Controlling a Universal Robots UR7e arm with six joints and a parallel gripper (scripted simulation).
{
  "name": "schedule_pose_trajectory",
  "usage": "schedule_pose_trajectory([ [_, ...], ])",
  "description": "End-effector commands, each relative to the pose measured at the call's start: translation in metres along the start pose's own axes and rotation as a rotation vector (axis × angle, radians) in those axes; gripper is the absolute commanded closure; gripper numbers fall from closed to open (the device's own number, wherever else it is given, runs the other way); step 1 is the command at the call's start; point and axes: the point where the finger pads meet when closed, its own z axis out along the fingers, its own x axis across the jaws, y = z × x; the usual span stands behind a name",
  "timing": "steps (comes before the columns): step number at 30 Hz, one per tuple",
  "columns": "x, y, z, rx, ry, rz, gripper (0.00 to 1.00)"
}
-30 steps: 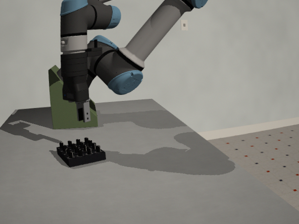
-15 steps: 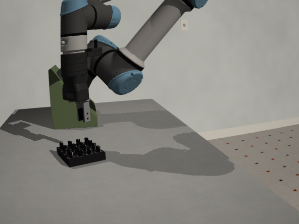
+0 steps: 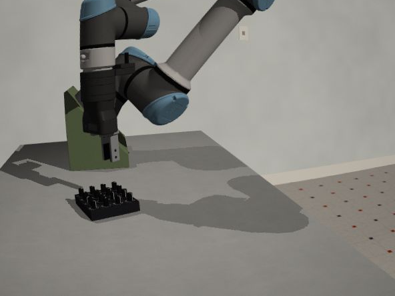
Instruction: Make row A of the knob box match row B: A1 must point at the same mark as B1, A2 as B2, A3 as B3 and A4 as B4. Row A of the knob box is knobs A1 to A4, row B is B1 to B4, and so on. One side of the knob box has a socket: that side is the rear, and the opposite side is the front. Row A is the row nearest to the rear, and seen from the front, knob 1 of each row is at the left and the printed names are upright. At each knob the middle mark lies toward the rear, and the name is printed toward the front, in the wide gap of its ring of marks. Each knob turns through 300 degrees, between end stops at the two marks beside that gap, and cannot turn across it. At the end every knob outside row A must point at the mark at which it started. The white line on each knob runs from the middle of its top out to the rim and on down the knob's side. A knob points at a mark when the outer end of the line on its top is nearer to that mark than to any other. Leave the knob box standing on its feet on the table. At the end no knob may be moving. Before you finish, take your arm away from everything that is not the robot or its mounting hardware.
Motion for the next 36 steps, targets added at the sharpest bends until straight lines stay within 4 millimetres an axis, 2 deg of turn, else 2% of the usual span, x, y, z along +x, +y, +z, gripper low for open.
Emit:
schedule_pose_trajectory([
  [1, 0.000, 0.000, 0.001, -0.001, 0.000, 0.008, 0.54],
  [36, 0.001, 0.000, 0.039, -0.001, 0.000, 0.024, 0.54],
])
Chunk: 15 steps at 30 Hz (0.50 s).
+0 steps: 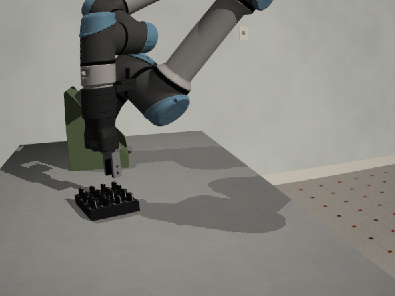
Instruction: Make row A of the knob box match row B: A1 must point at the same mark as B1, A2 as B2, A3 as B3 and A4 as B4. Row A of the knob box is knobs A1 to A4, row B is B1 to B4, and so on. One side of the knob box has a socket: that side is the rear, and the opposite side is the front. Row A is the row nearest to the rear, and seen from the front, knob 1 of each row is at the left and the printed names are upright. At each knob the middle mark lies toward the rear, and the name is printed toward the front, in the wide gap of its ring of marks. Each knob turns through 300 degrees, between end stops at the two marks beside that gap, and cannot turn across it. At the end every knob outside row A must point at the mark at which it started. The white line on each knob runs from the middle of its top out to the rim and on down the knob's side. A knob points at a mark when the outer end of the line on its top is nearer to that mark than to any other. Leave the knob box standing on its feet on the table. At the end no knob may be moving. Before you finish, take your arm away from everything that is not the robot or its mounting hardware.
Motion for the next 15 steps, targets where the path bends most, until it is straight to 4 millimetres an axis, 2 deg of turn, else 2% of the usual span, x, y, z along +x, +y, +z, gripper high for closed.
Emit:
schedule_pose_trajectory([
  [1, 0.0004, 0.0006, 0.0050, -0.001, 0.000, 0.000, 0.54],
  [15, 0.0005, 0.0005, 0.0093, -0.001, 0.000, 0.000, 0.54],
])
